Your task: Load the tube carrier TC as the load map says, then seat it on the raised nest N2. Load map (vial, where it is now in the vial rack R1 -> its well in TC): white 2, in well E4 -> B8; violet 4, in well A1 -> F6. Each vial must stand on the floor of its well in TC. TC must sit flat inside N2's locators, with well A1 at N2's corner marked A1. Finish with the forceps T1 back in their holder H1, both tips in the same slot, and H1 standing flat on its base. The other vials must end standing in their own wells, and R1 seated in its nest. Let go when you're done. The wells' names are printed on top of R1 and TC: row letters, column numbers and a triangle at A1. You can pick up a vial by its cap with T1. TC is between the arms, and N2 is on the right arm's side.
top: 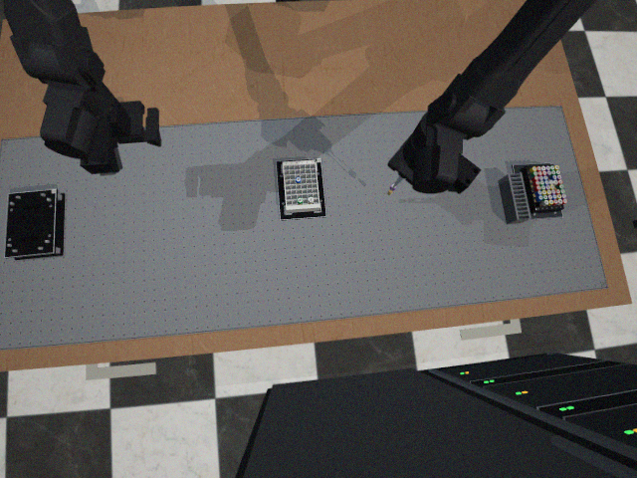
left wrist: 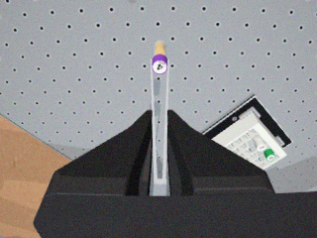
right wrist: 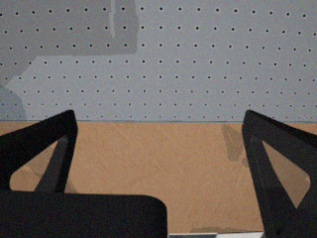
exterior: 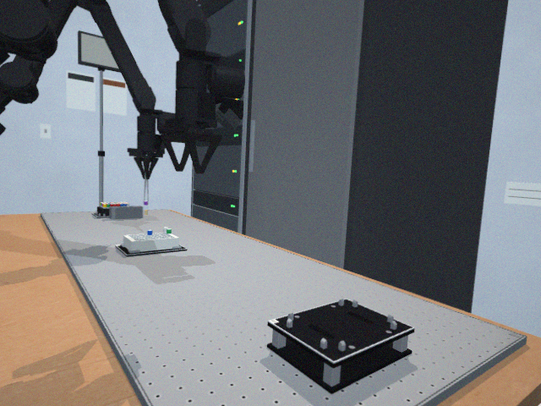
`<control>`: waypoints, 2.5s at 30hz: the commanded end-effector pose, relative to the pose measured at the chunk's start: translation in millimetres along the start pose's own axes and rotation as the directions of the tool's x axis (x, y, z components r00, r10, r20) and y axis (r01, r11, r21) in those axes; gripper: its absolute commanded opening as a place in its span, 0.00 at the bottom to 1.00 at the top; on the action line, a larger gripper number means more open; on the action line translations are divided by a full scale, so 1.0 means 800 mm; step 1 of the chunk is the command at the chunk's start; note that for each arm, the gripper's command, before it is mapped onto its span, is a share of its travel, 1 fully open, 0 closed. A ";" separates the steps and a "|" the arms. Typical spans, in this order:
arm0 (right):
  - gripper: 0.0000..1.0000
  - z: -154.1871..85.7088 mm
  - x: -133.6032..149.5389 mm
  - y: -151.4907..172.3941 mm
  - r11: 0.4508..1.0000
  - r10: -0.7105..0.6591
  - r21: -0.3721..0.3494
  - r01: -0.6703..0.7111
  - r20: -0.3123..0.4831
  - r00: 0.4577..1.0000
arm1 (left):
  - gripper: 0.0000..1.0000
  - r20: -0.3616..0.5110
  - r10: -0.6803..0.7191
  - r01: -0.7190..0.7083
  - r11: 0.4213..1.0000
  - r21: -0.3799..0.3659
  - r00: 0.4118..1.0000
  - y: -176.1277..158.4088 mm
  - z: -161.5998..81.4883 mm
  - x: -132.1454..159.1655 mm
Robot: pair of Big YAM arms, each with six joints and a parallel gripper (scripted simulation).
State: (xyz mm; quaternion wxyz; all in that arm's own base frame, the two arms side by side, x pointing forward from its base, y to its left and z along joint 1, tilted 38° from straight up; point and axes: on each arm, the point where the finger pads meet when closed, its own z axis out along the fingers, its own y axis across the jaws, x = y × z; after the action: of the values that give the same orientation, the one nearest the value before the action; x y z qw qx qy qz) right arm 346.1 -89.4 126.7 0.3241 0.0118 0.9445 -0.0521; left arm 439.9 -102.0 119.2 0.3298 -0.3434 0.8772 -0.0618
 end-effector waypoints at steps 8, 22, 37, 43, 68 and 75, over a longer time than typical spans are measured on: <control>1.00 -0.005 -0.011 -0.003 1.000 0.001 0.006 -0.002 0.017 1.000 | 0.09 0.014 -0.013 0.013 0.999 0.034 1.000 -0.037 -0.002 0.010; 1.00 -0.005 -0.011 -0.003 1.000 0.001 0.006 -0.002 0.017 1.000 | 0.09 0.001 -0.004 0.004 1.000 0.012 1.000 -0.047 -0.002 0.034; 1.00 -0.005 -0.011 -0.003 1.000 0.001 0.006 -0.002 0.017 1.000 | 0.09 -0.001 -0.004 0.004 1.000 0.008 1.000 -0.064 -0.003 0.057; 1.00 -0.005 -0.011 -0.003 1.000 0.001 0.006 -0.002 0.017 1.000 | 0.09 -0.003 -0.004 0.004 1.000 0.007 1.000 -0.072 -0.003 0.067; 1.00 -0.005 -0.011 -0.003 1.000 0.001 0.006 -0.002 0.017 1.000 | 0.09 -0.004 -0.003 0.003 1.000 0.006 1.000 -0.099 -0.004 0.103; 1.00 -0.005 -0.011 -0.003 1.000 0.001 0.006 -0.002 0.017 1.000 | 0.09 -0.004 -0.003 0.003 1.000 0.006 1.000 -0.108 -0.005 0.115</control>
State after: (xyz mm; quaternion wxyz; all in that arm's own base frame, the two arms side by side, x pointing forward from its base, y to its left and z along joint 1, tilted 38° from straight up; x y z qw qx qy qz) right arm 346.1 -89.4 126.7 0.3241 0.0118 0.9445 -0.0521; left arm 434.6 -207.9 99.1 0.3304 -0.3480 0.8751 -0.0617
